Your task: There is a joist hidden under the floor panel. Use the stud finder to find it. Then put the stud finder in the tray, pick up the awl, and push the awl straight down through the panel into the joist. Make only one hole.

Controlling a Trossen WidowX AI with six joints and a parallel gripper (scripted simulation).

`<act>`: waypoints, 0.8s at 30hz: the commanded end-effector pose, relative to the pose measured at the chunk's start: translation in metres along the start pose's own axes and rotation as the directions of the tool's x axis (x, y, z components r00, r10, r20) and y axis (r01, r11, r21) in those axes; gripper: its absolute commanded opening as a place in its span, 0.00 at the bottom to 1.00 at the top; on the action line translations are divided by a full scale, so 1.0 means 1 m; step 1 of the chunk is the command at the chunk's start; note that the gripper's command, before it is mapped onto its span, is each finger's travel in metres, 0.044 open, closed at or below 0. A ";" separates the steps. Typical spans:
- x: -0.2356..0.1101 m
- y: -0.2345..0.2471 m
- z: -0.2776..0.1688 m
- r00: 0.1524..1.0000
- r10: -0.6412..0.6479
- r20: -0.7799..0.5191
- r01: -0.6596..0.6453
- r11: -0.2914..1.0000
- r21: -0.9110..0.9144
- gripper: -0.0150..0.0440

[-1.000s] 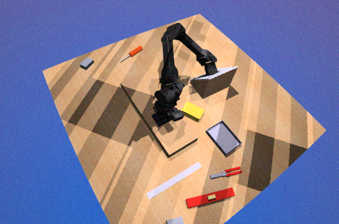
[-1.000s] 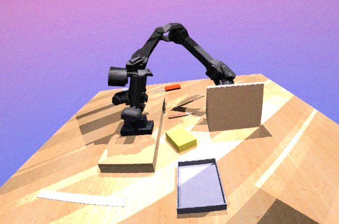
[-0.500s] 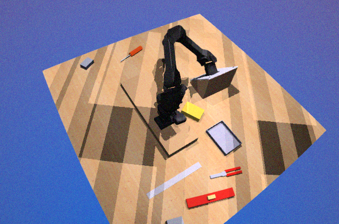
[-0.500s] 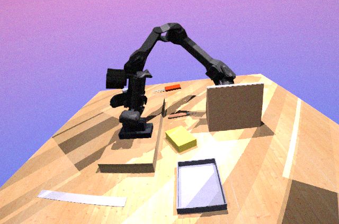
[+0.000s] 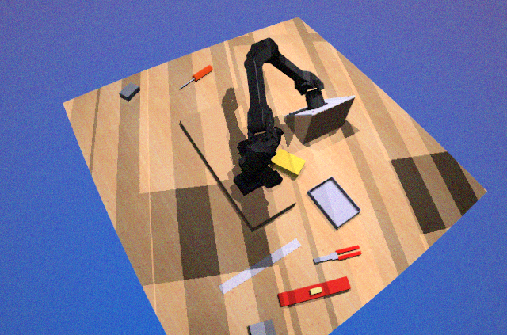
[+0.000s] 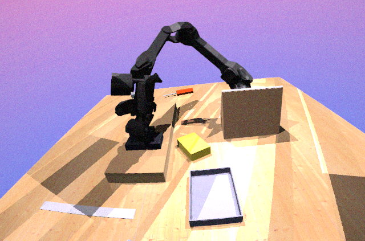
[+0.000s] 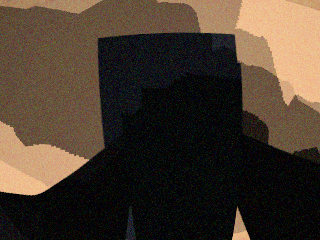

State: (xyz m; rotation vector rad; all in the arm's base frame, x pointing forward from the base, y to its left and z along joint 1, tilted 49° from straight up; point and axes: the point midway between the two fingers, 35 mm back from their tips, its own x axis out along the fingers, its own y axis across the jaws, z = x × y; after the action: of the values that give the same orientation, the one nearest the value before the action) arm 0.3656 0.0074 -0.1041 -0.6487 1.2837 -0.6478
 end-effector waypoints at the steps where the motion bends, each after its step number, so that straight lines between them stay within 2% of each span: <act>1: 0.000 0.007 0.000 1.000 0.006 -0.002 -0.006 1.000 0.002 0.25; 24: -0.001 0.040 0.000 1.000 0.007 -0.001 -0.007 1.000 0.003 0.25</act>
State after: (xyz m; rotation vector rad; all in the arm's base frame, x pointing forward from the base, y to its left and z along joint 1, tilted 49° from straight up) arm 0.3683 0.0307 -0.1296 -0.6470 1.2833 -0.6465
